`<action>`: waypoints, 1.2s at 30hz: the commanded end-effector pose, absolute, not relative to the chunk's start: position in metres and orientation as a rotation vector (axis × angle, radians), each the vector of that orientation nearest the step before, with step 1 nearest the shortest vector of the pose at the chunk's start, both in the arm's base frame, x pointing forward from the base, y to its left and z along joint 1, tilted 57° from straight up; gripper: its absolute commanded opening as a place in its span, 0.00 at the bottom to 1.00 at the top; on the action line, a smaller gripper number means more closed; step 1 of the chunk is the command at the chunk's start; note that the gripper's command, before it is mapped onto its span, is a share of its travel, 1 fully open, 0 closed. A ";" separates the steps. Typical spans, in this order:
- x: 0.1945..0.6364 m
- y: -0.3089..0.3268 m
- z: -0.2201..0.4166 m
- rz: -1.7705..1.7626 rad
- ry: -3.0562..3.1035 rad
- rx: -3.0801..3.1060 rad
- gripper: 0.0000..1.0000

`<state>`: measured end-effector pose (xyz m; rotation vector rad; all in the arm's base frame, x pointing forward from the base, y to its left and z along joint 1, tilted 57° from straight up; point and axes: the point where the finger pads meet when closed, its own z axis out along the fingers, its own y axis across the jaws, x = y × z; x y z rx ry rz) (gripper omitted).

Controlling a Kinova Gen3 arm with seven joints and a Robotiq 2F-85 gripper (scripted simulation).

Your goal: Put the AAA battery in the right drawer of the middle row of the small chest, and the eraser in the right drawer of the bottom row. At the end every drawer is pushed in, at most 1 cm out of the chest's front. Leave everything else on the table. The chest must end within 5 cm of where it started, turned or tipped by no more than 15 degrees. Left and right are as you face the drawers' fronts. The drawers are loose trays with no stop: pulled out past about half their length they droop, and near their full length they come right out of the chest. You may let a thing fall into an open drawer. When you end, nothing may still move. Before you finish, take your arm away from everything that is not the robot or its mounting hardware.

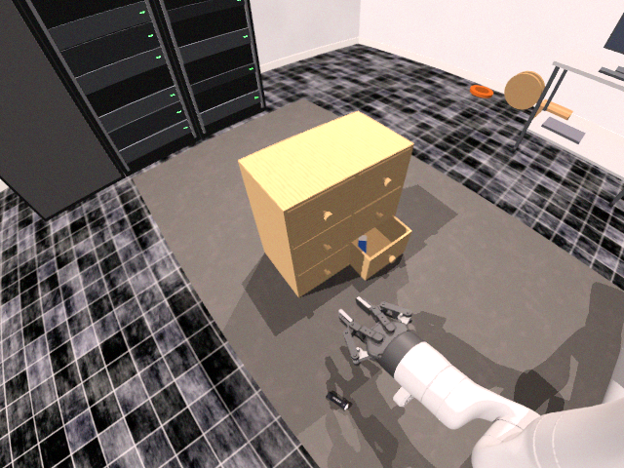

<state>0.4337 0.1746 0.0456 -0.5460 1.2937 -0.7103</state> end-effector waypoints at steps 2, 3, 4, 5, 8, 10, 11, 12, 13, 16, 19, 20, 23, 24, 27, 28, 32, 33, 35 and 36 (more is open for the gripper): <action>0.430 0.182 0.040 -0.707 1.284 -0.554 0.38; 0.429 0.183 0.038 -0.707 1.284 -0.554 0.38; 0.429 0.183 0.038 -0.707 1.284 -0.554 0.38; 0.429 0.183 0.038 -0.707 1.284 -0.554 0.38; 0.427 0.186 0.033 -0.707 1.285 -0.554 0.38; 0.426 0.188 0.029 -0.707 1.285 -0.554 0.38; 0.425 0.189 0.028 -0.707 1.285 -0.554 0.38; 0.424 0.190 0.026 -0.707 1.285 -0.554 0.38; 0.423 0.191 0.024 -0.707 1.285 -0.554 0.38; 0.421 0.194 0.020 -0.707 1.285 -0.554 0.38; 0.420 0.196 0.015 -0.707 1.285 -0.554 0.38; 0.419 0.197 0.014 -0.707 1.285 -0.554 0.38; 0.418 0.198 0.012 -0.707 1.285 -0.554 0.38; 0.418 0.199 0.011 -0.707 1.285 -0.554 0.38; 0.416 0.201 0.007 -0.707 1.285 -0.554 0.38; 0.415 0.202 0.006 -0.707 1.285 -0.555 0.38; 0.413 0.204 0.001 -0.707 1.286 -0.555 0.38; 0.413 0.205 0.000 -0.707 1.286 -0.555 0.38; 0.412 0.206 -0.002 -0.707 1.286 -0.555 0.38; 0.412 0.207 -0.003 -0.707 1.286 -0.555 0.38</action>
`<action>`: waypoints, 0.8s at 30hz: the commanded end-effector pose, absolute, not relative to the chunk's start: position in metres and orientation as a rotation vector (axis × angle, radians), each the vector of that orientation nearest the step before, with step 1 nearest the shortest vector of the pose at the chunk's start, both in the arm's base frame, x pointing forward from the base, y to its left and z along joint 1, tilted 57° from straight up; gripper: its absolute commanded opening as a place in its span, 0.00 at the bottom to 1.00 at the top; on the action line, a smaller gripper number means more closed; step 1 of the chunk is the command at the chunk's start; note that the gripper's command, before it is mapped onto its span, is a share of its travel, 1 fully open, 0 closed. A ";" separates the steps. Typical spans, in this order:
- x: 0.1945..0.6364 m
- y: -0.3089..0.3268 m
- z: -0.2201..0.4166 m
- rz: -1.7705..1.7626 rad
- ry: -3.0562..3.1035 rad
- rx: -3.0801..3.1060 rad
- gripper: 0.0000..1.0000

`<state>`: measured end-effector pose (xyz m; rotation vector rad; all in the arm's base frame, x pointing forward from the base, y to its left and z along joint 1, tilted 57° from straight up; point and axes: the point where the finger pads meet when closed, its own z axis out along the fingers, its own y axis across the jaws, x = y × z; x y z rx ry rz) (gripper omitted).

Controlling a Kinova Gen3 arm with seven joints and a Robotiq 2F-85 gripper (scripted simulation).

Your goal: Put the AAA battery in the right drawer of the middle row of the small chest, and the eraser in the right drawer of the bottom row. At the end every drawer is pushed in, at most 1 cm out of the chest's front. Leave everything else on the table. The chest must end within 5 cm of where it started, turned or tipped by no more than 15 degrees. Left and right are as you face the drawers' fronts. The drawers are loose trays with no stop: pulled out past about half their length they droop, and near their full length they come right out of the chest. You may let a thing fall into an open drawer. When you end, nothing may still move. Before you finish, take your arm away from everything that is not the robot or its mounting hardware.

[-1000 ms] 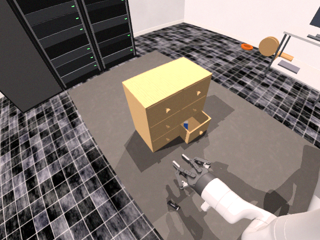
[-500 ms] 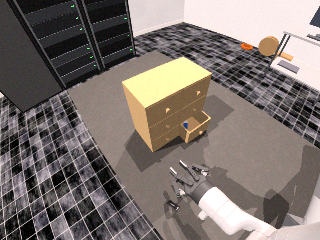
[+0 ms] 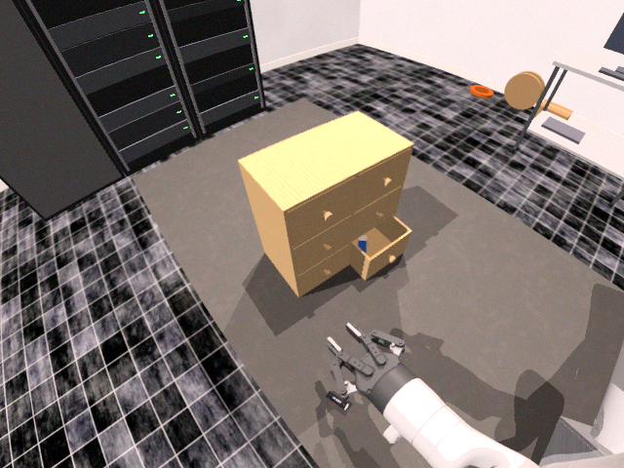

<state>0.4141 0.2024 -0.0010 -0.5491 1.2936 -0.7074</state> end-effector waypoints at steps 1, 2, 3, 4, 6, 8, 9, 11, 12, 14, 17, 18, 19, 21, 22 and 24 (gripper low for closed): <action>0.411 0.207 -0.004 -0.707 1.286 -0.555 0.38; 0.411 0.207 -0.004 -0.707 1.286 -0.555 0.38; 0.411 0.207 -0.004 -0.707 1.286 -0.555 0.38; 0.411 0.208 -0.005 -0.707 1.286 -0.555 0.38; 0.410 0.209 -0.007 -0.707 1.286 -0.555 0.38; 0.409 0.210 -0.009 -0.707 1.286 -0.555 0.38; 0.409 0.210 -0.009 -0.707 1.286 -0.555 0.38; 0.408 0.211 -0.011 -0.707 1.286 -0.555 0.38; 0.408 0.211 -0.011 -0.707 1.286 -0.555 0.38; 0.408 0.212 -0.012 -0.707 1.286 -0.555 0.38; 0.407 0.213 -0.014 -0.707 1.286 -0.555 0.38; 0.407 0.213 -0.014 -0.707 1.286 -0.555 0.38; 0.407 0.213 -0.014 -0.707 1.286 -0.555 0.38; 0.407 0.213 -0.015 -0.707 1.286 -0.555 0.38; 0.407 0.213 -0.015 -0.707 1.286 -0.555 0.38; 0.406 0.214 -0.016 -0.707 1.286 -0.555 0.38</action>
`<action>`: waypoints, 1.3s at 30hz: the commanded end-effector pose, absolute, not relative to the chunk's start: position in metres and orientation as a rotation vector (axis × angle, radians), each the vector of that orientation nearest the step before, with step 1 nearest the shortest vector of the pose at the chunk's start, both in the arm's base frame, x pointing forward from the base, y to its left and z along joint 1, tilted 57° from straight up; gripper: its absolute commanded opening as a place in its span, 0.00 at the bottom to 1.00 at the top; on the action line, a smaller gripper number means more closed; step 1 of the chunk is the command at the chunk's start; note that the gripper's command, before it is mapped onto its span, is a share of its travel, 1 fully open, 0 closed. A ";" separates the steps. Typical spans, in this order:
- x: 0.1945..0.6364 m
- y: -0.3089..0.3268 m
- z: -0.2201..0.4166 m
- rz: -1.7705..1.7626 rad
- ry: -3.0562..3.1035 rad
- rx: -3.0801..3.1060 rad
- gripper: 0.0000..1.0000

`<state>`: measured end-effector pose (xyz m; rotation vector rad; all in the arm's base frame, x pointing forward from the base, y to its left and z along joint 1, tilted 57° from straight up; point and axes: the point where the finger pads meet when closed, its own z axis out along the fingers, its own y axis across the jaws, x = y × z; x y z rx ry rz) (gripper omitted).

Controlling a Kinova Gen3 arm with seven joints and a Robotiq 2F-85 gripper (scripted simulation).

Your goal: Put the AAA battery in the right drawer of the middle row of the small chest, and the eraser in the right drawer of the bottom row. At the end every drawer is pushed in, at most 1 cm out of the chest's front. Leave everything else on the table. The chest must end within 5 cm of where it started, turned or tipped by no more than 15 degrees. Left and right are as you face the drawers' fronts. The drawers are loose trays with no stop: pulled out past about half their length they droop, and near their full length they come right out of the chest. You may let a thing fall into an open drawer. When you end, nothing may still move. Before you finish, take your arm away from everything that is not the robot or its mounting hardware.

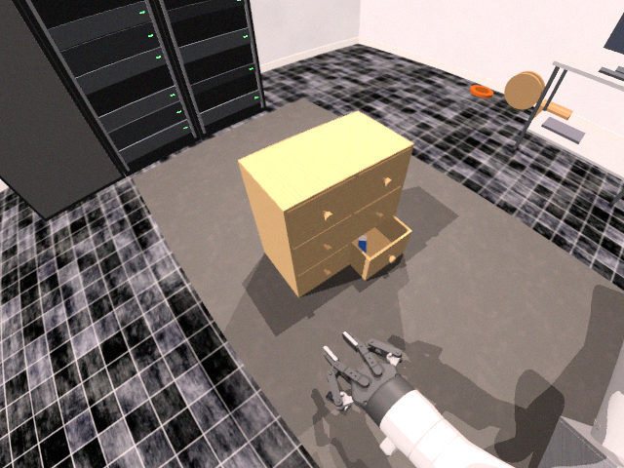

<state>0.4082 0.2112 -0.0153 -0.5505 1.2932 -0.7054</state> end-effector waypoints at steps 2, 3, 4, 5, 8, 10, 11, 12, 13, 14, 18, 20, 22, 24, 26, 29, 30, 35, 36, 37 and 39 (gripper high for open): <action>0.406 0.214 -0.016 -0.707 1.286 -0.555 0.38; 0.406 0.214 -0.017 -0.707 1.286 -0.555 0.38; 0.406 0.214 -0.017 -0.707 1.286 -0.555 0.38; 0.406 0.214 -0.017 -0.707 1.286 -0.555 0.38; 0.406 0.215 -0.017 -0.707 1.286 -0.555 0.38; 0.406 0.215 -0.017 -0.707 1.286 -0.555 0.38; 0.406 0.215 -0.018 -0.707 1.286 -0.555 0.38; 0.406 0.215 -0.018 -0.707 1.286 -0.555 0.38; 0.406 0.215 -0.018 -0.707 1.286 -0.555 0.38; 0.405 0.215 -0.018 -0.707 1.286 -0.555 0.38; 0.405 0.215 -0.018 -0.707 1.286 -0.555 0.38; 0.405 0.215 -0.018 -0.707 1.286 -0.555 0.38; 0.405 0.215 -0.018 -0.707 1.286 -0.555 1.00; 0.405 0.215 -0.018 -0.707 1.286 -0.555 1.00; 0.405 0.215 -0.018 -0.707 1.286 -0.555 1.00; 0.405 0.215 -0.018 -0.707 1.286 -0.555 1.00; 0.405 0.215 -0.018 -0.707 1.286 -0.555 1.00; 0.405 0.215 -0.018 -0.707 1.286 -0.555 1.00; 0.405 0.215 -0.018 -0.707 1.286 -0.555 1.00; 0.405 0.215 -0.018 -0.707 1.286 -0.555 1.00; 0.405 0.215 -0.018 -0.708 1.287 -0.554 1.00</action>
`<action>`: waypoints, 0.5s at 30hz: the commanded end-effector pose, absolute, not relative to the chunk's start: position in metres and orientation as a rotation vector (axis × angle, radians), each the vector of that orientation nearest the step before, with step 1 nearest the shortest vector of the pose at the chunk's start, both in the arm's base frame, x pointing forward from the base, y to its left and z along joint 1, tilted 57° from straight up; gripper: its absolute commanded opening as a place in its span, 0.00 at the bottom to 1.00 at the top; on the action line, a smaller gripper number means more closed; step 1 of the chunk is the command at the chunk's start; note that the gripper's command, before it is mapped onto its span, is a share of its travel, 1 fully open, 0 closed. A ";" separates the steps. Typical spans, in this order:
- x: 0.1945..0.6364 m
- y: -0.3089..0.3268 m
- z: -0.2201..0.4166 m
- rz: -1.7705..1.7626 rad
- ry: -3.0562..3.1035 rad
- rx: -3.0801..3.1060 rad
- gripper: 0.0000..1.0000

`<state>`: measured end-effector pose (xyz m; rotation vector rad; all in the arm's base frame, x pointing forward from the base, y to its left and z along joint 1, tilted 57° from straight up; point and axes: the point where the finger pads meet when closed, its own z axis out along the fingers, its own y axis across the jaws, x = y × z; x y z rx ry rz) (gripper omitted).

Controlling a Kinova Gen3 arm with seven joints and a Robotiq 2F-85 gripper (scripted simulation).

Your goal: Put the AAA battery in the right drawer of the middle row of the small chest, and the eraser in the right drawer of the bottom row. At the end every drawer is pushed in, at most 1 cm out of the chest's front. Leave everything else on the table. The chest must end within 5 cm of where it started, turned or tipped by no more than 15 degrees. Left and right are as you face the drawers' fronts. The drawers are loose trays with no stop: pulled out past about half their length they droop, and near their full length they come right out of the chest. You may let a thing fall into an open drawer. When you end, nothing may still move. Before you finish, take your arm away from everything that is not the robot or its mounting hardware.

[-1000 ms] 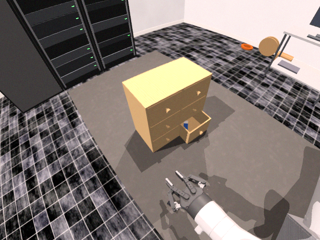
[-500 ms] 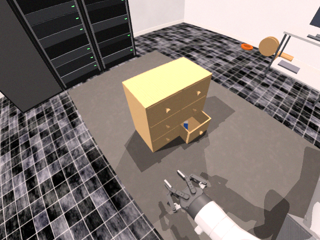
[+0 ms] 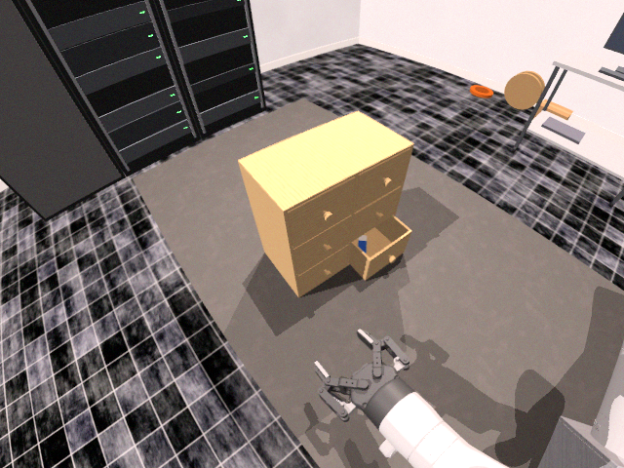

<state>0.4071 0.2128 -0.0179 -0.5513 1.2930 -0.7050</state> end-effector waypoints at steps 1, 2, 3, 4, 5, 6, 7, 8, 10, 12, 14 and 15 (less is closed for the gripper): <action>0.405 0.215 -0.018 -0.708 1.288 -0.554 1.00; 0.405 0.215 -0.018 -0.708 1.289 -0.554 1.00; 0.405 0.215 -0.017 -0.709 1.290 -0.554 1.00; 0.405 0.215 -0.017 -0.710 1.291 -0.553 1.00; 0.405 0.214 -0.017 -0.711 1.292 -0.553 1.00; 0.405 0.214 -0.017 -0.712 1.294 -0.552 1.00; 0.405 0.214 -0.017 -0.712 1.294 -0.552 1.00; 0.405 0.214 -0.017 -0.712 1.294 -0.552 1.00; 0.405 0.214 -0.016 -0.716 1.298 -0.551 1.00; 0.405 0.214 -0.016 -0.719 1.303 -0.549 1.00; 0.405 0.214 -0.015 -0.723 1.310 -0.547 1.00; 0.405 0.214 -0.015 -0.725 1.314 -0.546 1.00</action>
